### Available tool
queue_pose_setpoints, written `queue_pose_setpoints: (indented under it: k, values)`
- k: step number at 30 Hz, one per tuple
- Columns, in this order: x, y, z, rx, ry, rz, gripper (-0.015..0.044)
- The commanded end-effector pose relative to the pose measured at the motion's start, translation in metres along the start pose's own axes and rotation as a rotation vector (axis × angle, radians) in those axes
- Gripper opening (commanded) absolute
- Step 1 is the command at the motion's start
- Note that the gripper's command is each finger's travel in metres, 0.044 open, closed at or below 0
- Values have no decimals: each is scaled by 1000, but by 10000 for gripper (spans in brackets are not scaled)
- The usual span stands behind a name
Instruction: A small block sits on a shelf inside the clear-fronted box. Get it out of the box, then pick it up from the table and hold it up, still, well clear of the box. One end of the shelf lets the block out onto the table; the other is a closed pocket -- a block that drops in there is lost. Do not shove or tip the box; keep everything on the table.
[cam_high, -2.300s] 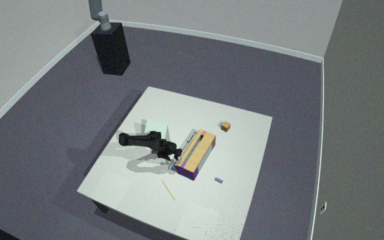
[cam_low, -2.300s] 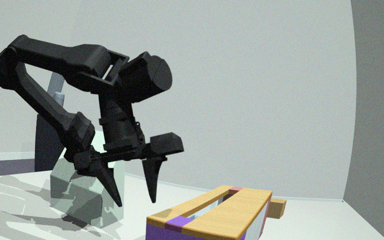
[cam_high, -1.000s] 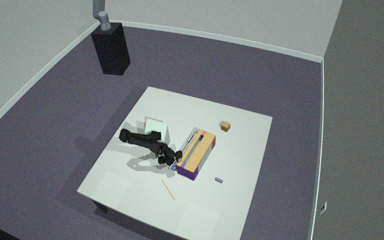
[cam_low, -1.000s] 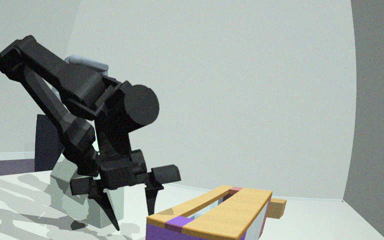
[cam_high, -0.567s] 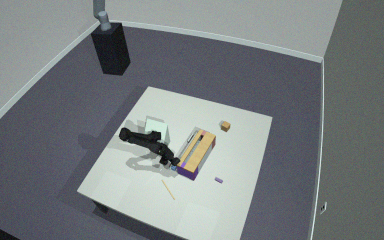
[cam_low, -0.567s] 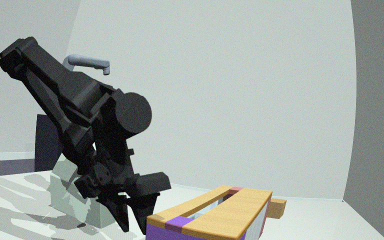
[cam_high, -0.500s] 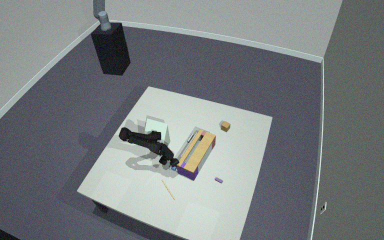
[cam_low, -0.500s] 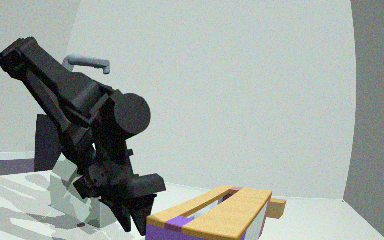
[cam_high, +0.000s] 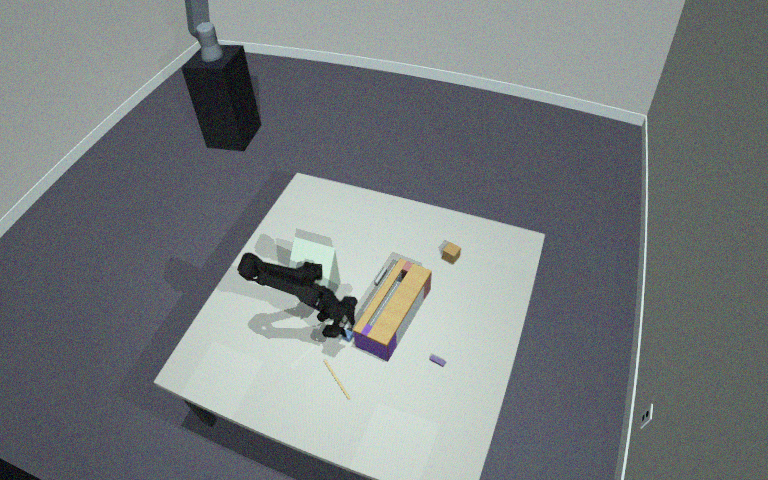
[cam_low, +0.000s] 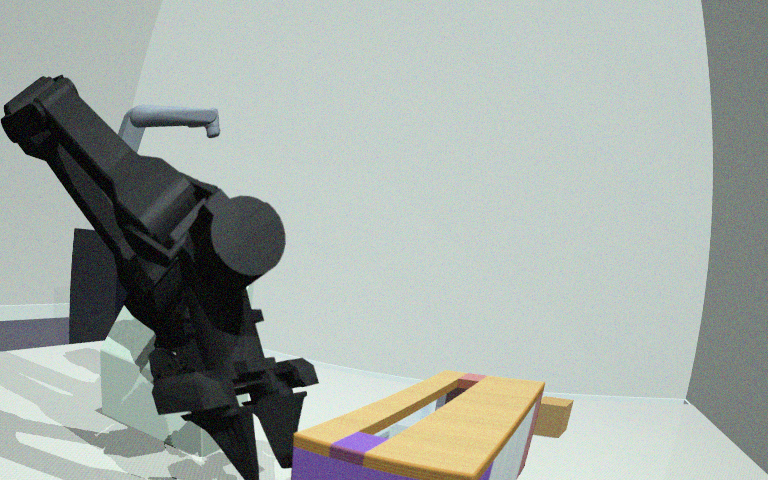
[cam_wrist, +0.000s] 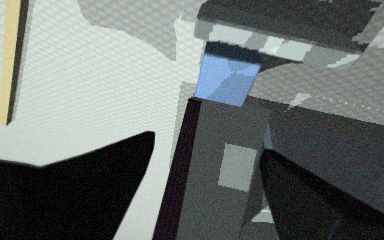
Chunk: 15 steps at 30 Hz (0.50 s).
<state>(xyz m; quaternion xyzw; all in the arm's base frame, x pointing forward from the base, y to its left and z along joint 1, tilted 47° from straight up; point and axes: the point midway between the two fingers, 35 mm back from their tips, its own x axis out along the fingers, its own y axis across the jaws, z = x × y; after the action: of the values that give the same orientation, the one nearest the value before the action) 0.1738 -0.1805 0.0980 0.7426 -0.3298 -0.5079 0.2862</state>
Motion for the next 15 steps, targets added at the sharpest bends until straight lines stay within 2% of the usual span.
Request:
queue_pose_setpoints:
  k: [1,15]
  values:
    - [1,-4,3,74,1,-6,285]
    - [18,-5,7,75,-2,-10,285]
